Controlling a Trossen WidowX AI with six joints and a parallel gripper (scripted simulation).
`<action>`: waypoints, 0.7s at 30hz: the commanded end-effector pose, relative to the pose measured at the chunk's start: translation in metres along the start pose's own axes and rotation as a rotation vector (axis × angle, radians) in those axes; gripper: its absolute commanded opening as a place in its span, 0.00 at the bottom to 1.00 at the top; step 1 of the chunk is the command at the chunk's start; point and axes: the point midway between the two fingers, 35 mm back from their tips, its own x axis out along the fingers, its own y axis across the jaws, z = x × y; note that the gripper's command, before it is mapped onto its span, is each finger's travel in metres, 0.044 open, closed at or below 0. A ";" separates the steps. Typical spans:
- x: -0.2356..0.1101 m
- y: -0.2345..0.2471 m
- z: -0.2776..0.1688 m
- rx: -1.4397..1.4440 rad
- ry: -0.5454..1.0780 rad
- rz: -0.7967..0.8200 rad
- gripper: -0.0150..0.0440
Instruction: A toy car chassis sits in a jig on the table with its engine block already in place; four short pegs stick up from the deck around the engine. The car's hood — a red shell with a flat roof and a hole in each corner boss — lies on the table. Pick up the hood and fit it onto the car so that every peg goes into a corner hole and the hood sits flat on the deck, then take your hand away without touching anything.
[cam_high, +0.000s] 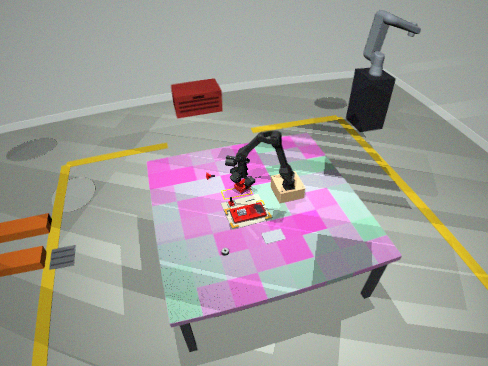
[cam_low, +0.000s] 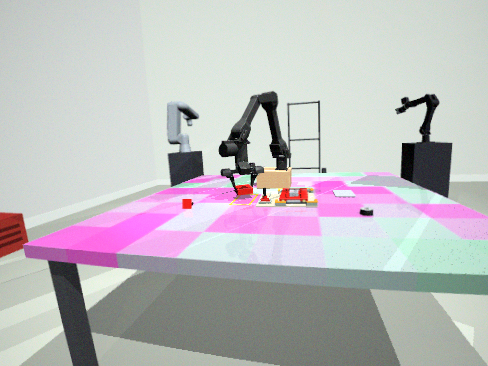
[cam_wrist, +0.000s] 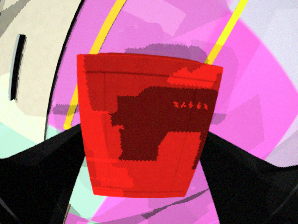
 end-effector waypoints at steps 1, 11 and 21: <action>-0.019 -0.003 0.002 -0.003 -0.010 -0.014 0.25; -0.062 -0.002 0.002 -0.003 -0.010 -0.015 0.25; -0.072 -0.002 0.003 0.001 -0.006 -0.009 0.25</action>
